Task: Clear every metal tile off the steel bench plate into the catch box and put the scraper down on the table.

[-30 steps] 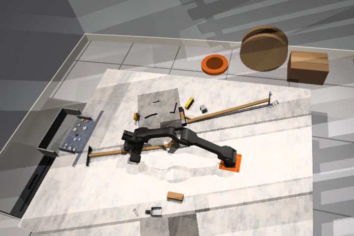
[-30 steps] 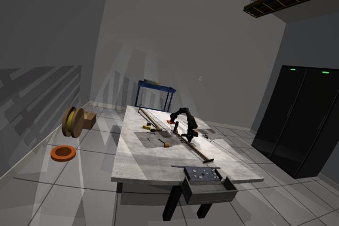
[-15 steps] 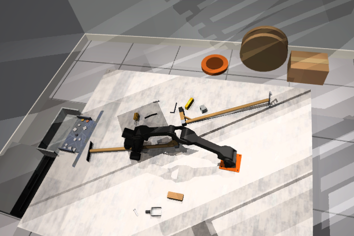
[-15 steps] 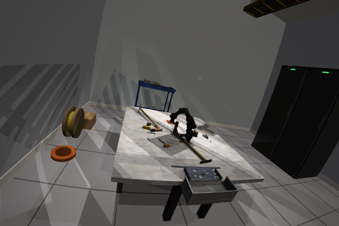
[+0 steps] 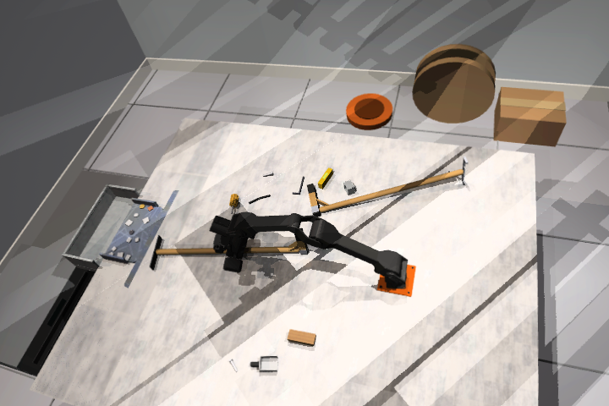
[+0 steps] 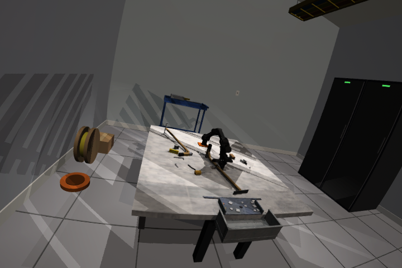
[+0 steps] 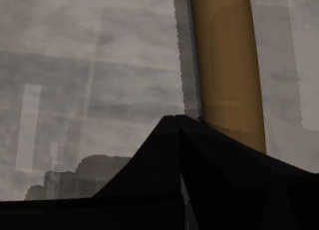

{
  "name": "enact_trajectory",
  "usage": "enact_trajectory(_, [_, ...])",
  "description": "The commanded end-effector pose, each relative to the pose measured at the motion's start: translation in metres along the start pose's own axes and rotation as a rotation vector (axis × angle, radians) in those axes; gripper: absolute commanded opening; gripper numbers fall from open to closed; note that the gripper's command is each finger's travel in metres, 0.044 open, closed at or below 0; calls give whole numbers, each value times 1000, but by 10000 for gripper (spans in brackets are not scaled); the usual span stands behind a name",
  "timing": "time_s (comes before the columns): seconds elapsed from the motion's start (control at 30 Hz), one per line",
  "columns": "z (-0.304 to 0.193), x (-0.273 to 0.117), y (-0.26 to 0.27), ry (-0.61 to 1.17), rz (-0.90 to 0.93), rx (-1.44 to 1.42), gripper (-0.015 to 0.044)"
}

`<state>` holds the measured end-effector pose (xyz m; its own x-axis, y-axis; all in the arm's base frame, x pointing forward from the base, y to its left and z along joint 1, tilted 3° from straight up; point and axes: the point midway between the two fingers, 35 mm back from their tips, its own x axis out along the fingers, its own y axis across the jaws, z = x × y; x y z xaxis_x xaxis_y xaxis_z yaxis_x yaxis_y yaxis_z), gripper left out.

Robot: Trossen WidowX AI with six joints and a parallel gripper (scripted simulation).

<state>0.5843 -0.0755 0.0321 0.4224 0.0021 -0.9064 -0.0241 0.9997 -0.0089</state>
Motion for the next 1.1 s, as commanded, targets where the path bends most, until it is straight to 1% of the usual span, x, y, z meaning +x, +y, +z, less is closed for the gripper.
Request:
enact_trajectory(0.0, [0, 1, -6, -1, 0, 0, 0])
enact_trajectory(0.2, [1, -2, -5, -3, -1, 0, 0])
enact_trajectory(0.63, [19, -48, -5, -50, -9, -2, 0])
enact_trajectory(0.77, [20, -54, -4, -52, -10, -1, 0])
enact_trajectory(1.07, [-17, -49, 23, 134, -11, 40, 0])
